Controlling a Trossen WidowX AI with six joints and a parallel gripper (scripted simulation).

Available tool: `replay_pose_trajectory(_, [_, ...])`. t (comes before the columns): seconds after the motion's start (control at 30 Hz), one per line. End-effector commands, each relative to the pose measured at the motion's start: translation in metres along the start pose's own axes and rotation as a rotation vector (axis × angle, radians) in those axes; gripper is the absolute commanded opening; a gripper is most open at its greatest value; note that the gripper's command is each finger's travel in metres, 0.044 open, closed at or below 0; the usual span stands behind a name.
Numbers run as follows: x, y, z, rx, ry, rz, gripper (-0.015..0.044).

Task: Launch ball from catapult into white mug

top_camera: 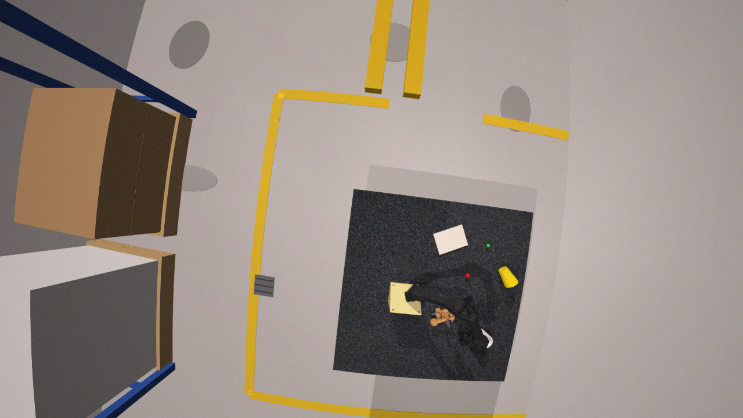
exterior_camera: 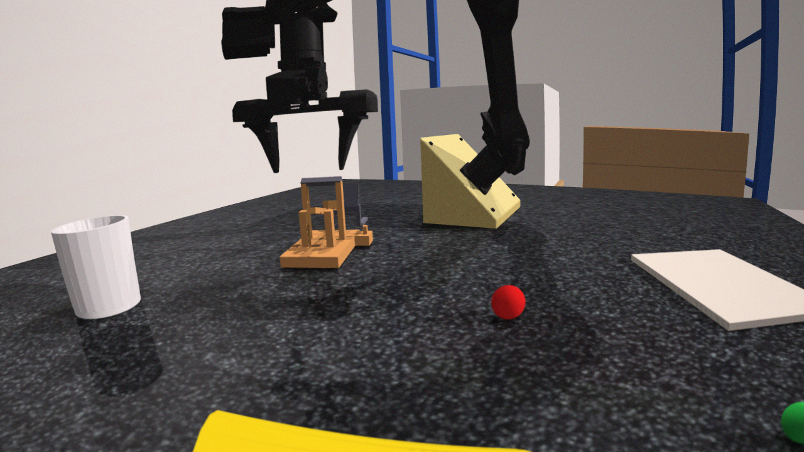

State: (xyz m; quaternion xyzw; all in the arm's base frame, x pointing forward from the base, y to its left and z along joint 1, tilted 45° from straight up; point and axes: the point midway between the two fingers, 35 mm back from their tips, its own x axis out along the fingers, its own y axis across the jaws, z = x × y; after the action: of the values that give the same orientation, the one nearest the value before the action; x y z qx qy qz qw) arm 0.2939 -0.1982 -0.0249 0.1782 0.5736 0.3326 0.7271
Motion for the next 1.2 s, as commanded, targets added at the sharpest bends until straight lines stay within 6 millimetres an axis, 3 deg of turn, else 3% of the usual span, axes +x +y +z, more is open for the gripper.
replay_pose_trajectory(0.0, [0.003, 0.001, -0.001, 0.004, 0.006, 0.009, 0.0440])
replay_pose_trajectory(0.07, [-0.008, 0.003, -0.003, 0.008, 0.000, 0.001, 0.0440])
replay_pose_trajectory(0.2, [-0.008, 0.003, -0.003, 0.008, 0.000, 0.001, 0.0440])
replay_pose_trajectory(0.27, [0.000, 0.003, -0.002, 0.008, 0.000, 0.001, 0.0440])
replay_pose_trajectory(0.4, [0.037, 0.003, -0.002, 0.007, -0.001, 0.002, 0.0440])
replay_pose_trajectory(1.17, [0.068, 0.002, -0.001, 0.007, -0.002, 0.002, 0.0440])
